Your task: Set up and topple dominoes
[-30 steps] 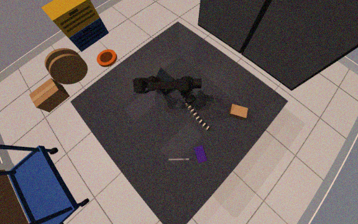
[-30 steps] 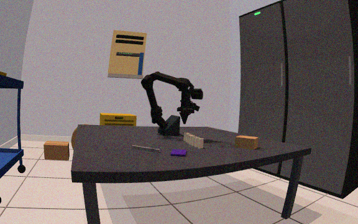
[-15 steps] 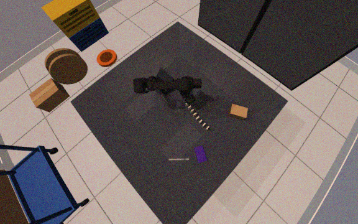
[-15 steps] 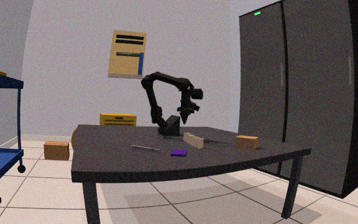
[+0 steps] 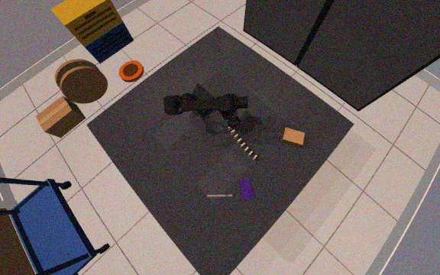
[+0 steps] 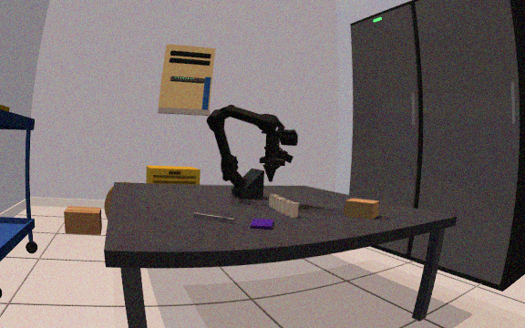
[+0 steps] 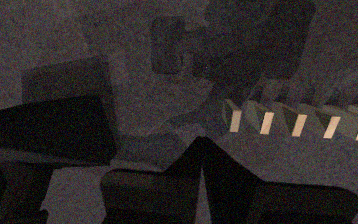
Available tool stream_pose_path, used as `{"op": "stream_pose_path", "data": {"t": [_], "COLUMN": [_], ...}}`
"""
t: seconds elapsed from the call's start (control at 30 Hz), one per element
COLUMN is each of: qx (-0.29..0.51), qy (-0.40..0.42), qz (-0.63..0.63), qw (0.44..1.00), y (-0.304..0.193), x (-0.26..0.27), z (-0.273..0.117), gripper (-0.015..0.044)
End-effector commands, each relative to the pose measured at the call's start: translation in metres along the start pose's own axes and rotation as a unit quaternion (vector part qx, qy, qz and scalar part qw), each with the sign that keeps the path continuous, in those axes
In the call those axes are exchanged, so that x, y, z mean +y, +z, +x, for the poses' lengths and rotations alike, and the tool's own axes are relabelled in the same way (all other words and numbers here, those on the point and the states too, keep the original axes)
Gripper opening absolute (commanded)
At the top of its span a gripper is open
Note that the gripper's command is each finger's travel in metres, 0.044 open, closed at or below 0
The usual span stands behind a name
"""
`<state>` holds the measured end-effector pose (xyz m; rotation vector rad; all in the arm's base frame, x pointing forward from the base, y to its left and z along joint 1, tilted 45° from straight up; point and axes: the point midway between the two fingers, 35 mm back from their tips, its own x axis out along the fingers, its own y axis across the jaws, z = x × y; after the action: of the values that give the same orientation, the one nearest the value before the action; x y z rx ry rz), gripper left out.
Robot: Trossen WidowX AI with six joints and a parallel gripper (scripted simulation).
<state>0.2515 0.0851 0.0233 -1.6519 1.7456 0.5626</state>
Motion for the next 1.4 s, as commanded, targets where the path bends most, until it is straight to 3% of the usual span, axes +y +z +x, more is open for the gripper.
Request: {"op": "stream_pose_path", "data": {"t": [0.0, 0.13, 0.2, 1.1, 1.37], "qx": [0.0, 0.001, 0.002, 0.001, -0.013], "qy": [-0.002, -0.002, -0.002, -0.003, -0.019], "qz": [-0.001, -0.001, -0.001, 0.0, -0.018], "qw": [1.0, 1.0, 1.0, 1.0, 1.0], "y": [0.001, 0.0, -0.001, 0.0, 0.009], "x": [-0.002, -0.003, -0.002, -0.039, -0.046], "z": [0.011, 0.07, 0.08, 0.079, 0.041], "gripper": [0.0, 0.0, 0.0, 0.0, 0.0]}}
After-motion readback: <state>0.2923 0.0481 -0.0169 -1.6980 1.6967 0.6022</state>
